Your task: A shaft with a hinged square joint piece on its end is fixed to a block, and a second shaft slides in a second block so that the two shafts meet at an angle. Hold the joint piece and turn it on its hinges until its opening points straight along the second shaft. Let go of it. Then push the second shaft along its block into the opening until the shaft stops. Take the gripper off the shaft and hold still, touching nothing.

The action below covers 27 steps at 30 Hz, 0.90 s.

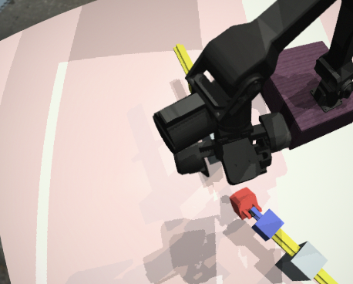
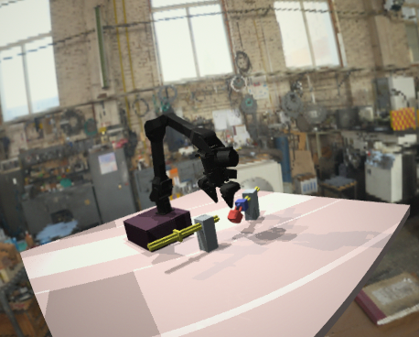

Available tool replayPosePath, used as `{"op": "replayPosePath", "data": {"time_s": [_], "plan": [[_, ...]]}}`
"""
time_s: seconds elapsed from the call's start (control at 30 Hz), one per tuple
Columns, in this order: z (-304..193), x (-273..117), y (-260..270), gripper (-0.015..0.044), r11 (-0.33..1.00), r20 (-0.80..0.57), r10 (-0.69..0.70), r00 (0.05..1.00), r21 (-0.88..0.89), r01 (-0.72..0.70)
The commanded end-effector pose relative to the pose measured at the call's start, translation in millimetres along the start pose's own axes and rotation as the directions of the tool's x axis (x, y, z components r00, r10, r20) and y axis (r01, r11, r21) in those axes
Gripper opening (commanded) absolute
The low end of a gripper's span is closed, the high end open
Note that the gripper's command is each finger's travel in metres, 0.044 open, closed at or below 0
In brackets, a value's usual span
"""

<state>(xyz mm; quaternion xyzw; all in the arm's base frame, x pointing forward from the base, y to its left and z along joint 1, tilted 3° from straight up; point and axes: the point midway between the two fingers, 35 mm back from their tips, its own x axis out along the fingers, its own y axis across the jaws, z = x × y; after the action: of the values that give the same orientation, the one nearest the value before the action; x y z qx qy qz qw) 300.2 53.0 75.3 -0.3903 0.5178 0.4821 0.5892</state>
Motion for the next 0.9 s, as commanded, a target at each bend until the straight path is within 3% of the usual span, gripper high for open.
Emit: {"op": "replayPosePath", "data": {"time_s": [0.0,0.2,0.43,0.87], "plan": [[-1,3,1,0.0440,0.992,0.021,0.010,1.000,-0.123,-0.008],[-2,4,1,0.0440,0.960,0.045,0.014,0.999,-0.280,-0.001],[-2,6,0,0.0440,0.955,0.047,0.015,0.999,-0.297,0.000],[-18,82,-4,0.0440,0.955,0.047,0.015,0.999,-0.297,-0.001]]}}
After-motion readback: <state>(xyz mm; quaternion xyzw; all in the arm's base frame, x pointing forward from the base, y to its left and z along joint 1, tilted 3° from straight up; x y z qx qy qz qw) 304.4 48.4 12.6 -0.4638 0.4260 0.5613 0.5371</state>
